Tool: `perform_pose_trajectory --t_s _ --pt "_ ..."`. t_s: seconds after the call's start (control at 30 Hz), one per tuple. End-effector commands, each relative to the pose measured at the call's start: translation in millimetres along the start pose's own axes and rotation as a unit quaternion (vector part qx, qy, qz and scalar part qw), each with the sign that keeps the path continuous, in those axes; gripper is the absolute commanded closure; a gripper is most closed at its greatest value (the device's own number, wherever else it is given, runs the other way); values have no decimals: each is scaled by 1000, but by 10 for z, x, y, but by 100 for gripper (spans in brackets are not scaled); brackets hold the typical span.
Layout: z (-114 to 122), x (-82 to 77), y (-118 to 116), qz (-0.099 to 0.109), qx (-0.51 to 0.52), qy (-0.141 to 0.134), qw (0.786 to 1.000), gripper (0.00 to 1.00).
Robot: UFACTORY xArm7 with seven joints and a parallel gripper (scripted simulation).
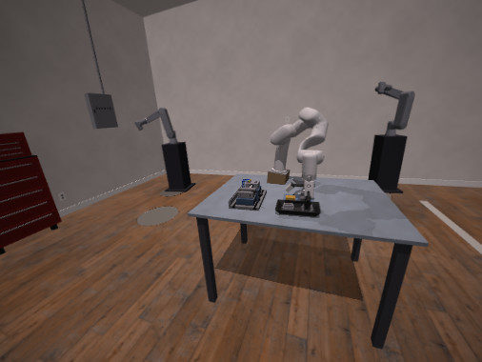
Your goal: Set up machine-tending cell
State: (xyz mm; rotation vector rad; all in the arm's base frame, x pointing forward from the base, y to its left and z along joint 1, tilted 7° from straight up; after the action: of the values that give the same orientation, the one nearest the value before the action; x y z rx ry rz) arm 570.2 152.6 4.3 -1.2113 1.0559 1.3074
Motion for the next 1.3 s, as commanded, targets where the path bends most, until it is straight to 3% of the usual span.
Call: perform_pose_trajectory --t_s 0.0,1.27 --pt "-2 -21 -16 -2 0 0 1000 31" --pt "-2 -61 -16 -2 0 0 1000 31"
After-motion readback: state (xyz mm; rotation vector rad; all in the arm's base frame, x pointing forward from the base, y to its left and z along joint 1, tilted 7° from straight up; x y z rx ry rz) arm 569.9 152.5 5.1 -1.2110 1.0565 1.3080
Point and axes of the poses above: the point where the finger pads meet when closed, its own x axis out along the fingers, its own y axis across the jaws, z = x × y, the point moved 1 cm from there along -x, back along the fingers, and after that the axes turned 12 degrees about -x, right-handed, at the moved point
